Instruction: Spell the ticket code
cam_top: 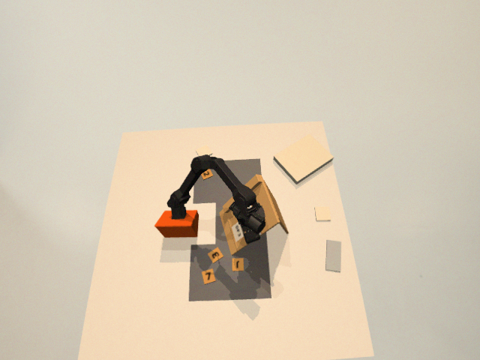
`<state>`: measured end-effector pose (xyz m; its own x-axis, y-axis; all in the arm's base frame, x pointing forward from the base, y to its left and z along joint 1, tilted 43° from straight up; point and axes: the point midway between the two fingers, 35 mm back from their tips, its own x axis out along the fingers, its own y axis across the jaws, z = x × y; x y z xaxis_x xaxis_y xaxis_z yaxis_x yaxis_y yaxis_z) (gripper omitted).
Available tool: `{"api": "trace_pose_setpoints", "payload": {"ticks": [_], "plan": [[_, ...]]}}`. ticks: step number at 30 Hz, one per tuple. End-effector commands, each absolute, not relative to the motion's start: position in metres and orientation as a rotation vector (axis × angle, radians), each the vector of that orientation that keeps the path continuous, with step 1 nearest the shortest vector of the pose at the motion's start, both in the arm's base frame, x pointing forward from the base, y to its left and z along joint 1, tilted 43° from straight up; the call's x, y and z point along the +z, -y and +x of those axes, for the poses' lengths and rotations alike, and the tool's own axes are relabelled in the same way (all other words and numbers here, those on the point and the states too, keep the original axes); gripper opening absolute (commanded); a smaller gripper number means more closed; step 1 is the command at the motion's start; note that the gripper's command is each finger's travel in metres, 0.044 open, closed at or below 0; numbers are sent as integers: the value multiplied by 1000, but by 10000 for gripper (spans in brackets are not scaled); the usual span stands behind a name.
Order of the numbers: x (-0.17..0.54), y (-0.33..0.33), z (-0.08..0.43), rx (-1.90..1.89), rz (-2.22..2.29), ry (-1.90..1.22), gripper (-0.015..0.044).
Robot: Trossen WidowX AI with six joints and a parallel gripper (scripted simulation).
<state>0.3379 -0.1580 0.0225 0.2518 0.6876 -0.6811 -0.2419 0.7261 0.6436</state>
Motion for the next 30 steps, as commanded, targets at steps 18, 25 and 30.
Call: {"api": "trace_pose_setpoints", "payload": {"ticks": [18,25,30], "plan": [[23,154,340,660,460,-1150,0],[25,153,340,660,460,-1150,0],[26,151,340,661,460,-1150,0]]}}
